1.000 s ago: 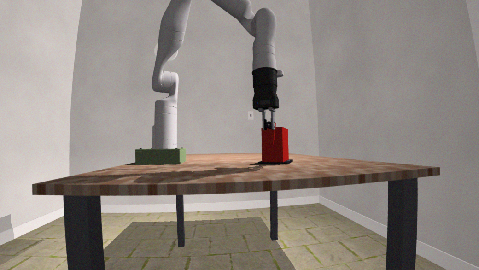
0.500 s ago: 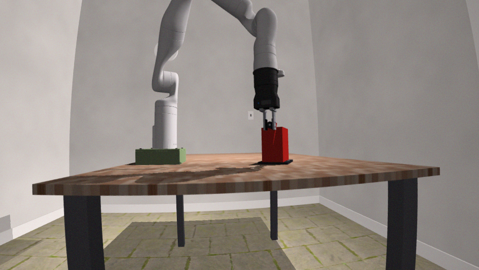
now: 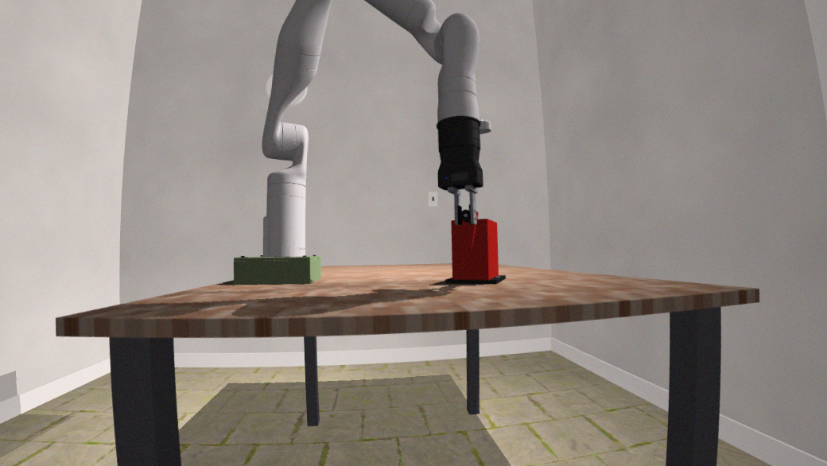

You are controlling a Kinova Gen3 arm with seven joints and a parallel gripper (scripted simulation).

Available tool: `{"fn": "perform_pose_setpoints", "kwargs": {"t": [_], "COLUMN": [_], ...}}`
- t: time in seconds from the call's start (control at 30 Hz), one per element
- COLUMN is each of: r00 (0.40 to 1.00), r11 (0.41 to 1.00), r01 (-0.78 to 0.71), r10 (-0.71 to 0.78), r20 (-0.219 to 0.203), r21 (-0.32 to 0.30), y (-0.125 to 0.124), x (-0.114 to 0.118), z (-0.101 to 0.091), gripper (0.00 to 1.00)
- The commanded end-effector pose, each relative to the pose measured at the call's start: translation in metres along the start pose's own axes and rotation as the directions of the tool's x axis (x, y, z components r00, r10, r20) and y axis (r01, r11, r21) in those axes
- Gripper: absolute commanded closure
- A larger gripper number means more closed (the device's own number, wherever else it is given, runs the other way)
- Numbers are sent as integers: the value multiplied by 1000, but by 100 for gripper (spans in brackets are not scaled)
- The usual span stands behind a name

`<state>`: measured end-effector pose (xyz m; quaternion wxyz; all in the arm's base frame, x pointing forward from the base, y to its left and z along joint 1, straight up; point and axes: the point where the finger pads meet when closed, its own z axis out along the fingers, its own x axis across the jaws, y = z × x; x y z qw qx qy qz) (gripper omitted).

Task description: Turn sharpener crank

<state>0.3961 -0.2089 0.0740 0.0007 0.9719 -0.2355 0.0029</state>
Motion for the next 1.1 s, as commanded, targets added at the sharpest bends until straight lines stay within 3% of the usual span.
{"fn": "perform_pose_setpoints", "kwargs": {"t": [0.0, 0.33, 0.37, 1.07], "r00": [1000, 1000, 1000, 1000], "r11": [1000, 1000, 1000, 1000], "r01": [7, 7, 7, 7], "r10": [-7, -7, -7, -7], "r20": [1, 1, 1, 1], "r21": [-2, -2, -2, -2], "y": [0, 0, 0, 0], "x": [1, 1, 1, 1], "z": [0, 0, 0, 0], "gripper": [100, 100, 3, 3]}}
